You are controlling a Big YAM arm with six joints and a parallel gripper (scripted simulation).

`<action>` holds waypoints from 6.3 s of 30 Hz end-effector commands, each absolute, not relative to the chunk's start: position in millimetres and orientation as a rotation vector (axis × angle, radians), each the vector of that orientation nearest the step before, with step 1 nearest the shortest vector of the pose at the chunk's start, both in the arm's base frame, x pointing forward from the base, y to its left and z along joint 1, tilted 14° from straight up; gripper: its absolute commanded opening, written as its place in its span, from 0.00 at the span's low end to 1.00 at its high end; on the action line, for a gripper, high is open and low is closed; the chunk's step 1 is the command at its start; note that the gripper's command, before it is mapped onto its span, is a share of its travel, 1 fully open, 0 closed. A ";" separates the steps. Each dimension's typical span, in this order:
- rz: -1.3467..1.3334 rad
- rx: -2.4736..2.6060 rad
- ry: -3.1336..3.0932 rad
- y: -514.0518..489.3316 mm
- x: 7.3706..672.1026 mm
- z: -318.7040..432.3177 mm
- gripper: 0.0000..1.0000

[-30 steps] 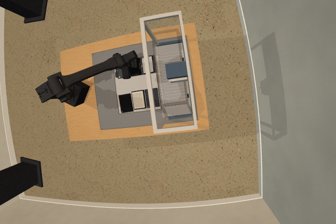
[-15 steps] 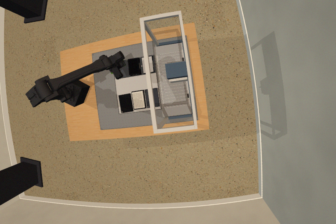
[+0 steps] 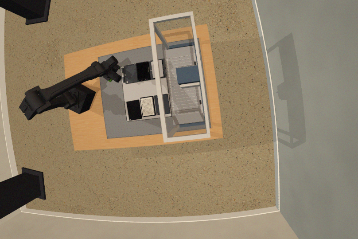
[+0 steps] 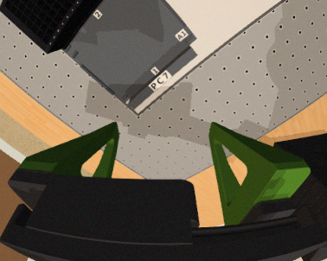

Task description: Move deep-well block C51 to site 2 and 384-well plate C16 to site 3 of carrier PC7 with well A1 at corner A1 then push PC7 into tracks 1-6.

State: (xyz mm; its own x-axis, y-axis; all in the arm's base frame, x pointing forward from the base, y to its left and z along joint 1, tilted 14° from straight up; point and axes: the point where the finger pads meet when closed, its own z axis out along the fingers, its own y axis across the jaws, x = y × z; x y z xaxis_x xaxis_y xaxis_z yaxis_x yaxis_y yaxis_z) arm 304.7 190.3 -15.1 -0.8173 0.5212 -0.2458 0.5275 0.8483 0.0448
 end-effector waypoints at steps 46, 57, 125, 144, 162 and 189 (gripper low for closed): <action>-0.168 -0.261 2.901 178.1 294.7 -61.3 0.80; -0.169 -0.261 2.902 175.0 300.1 -87.3 0.80; -0.168 -0.261 2.901 175.8 318.1 -124.7 0.80; -0.170 -0.261 2.902 176.6 324.7 -123.9 0.80; -0.169 -0.265 2.901 178.7 330.6 -122.6 0.80; -0.168 -0.259 2.893 180.1 342.3 -119.9 0.80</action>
